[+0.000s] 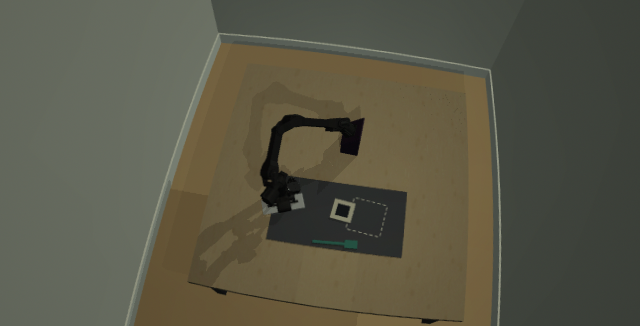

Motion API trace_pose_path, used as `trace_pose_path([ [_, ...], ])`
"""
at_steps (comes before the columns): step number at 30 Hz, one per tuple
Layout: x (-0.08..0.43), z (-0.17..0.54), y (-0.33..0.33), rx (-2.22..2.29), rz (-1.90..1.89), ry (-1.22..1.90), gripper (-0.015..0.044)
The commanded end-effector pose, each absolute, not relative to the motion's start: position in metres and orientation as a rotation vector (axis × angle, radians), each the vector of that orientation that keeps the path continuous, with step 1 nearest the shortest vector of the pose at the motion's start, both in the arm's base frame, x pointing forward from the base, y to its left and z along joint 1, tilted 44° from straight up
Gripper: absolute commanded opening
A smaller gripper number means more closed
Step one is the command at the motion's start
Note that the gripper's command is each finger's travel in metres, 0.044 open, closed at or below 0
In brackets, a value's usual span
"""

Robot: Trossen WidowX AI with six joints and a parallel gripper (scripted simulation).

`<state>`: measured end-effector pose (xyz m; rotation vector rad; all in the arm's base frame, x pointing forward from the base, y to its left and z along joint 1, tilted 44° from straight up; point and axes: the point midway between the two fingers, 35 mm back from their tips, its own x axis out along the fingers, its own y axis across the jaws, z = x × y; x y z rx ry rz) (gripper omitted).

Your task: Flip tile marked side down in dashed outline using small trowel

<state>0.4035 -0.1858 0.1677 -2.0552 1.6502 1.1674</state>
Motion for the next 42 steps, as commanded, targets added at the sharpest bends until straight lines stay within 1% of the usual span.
trace_pose_path([
  [1,0.403,0.168,-0.186,-2.059,1.178,1.647,0.027],
  [19,0.403,0.168,-0.186,-2.059,1.178,1.647,0.027],
  [24,0.399,0.198,-0.156,-2.059,1.178,1.647,0.027],
  [30,0.399,0.199,-0.155,-2.059,1.178,1.647,0.027],
  [31,0.401,0.199,-0.152,-2.07,1.181,1.632,0.0296],
  [32,0.4,0.202,-0.149,-2.07,1.181,1.632,0.03],
  [37,0.4,0.206,-0.146,-2.062,1.169,1.63,0.03],
  [42,0.399,0.203,-0.147,-1.979,1.044,1.614,0.03],
])
